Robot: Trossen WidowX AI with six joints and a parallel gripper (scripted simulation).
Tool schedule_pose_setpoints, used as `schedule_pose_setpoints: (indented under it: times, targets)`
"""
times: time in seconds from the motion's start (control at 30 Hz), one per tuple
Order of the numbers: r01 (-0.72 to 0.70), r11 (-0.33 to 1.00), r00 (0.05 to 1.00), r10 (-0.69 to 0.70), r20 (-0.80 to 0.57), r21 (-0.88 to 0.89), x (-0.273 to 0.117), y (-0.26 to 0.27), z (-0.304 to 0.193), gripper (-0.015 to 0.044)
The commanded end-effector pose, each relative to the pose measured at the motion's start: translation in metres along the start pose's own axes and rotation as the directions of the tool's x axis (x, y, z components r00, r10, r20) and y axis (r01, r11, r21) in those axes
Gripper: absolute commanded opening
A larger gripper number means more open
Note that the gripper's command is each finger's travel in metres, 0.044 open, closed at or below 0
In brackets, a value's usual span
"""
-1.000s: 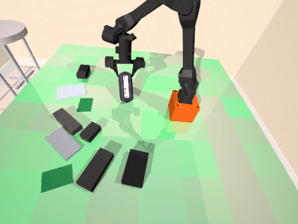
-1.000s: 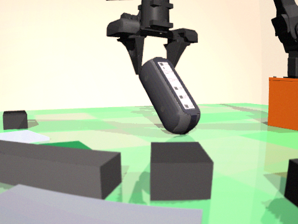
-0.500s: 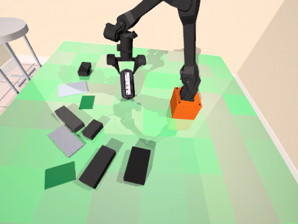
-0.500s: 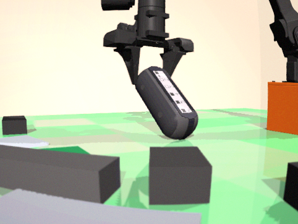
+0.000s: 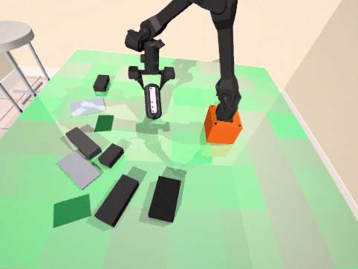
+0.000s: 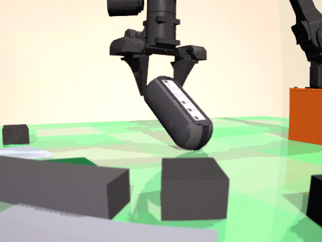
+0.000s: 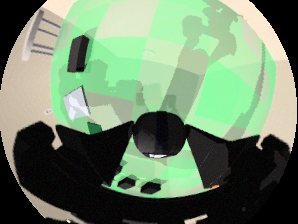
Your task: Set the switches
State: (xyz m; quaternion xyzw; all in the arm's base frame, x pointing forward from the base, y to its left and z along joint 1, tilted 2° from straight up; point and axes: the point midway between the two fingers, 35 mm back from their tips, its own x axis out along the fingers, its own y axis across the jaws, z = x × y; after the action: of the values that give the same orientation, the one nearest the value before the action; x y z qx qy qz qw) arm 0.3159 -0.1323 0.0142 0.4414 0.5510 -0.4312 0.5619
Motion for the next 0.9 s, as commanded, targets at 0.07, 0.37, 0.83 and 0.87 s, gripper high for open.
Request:
schedule_pose_setpoints:
  times: [0.07,0.37,0.83,0.87]
  targets:
    - [0.005,1.0,1.0,-0.006,-0.013,-0.014,0.007,0.001,-0.001,0.0338]
    - [0.005,1.0,1.0,-0.006,-0.013,-0.014,0.012,0.001,0.003,0.0338]
    - [0.006,1.0,1.0,-0.006,-0.013,-0.014,0.022,0.0,0.009,0.0338]
    - [0.006,1.0,1.0,-0.006,-0.013,-0.014,0.023,0.0,0.01,0.0338]
